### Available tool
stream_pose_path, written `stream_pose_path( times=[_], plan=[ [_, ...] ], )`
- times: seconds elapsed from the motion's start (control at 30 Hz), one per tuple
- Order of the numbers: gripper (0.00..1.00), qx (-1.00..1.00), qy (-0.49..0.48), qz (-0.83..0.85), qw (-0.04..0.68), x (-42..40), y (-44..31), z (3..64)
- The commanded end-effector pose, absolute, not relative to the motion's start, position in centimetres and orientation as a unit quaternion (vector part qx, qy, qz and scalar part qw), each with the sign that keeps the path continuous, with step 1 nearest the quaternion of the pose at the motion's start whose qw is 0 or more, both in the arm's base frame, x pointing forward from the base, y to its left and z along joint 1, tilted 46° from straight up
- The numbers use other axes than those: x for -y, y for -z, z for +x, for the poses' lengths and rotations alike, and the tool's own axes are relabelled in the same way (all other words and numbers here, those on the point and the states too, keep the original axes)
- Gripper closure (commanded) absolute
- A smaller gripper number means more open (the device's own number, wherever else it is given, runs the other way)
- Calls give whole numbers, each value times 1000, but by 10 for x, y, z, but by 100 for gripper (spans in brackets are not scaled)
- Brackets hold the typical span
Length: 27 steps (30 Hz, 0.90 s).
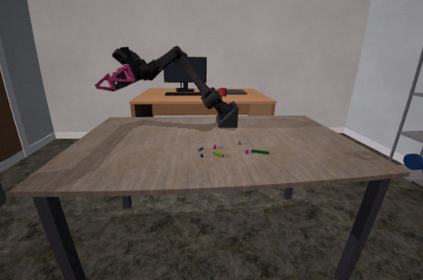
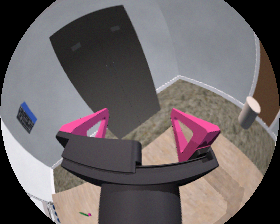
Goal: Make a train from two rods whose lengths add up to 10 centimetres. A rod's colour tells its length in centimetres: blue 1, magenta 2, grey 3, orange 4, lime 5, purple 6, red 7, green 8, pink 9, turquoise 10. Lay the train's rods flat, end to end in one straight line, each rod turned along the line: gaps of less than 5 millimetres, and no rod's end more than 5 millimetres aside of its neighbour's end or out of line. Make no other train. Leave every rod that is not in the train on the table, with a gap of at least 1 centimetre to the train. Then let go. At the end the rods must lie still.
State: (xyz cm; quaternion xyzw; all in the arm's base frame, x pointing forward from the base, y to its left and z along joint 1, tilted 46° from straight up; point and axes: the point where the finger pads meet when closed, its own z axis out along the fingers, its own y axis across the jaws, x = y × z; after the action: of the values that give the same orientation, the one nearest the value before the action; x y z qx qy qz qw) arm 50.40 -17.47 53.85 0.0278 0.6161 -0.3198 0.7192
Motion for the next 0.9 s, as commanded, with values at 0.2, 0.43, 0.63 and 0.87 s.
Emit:
stream_pose_path(
  times=[0.2,0.43,0.63,0.87],
  plan=[
    [0,-609,308,37,730,170,-551,496],
    [0,-628,237,22,741,128,-543,506],
    [0,-628,250,33,736,145,-542,503],
    [0,-649,171,13,741,91,-531,513]
  ],
)
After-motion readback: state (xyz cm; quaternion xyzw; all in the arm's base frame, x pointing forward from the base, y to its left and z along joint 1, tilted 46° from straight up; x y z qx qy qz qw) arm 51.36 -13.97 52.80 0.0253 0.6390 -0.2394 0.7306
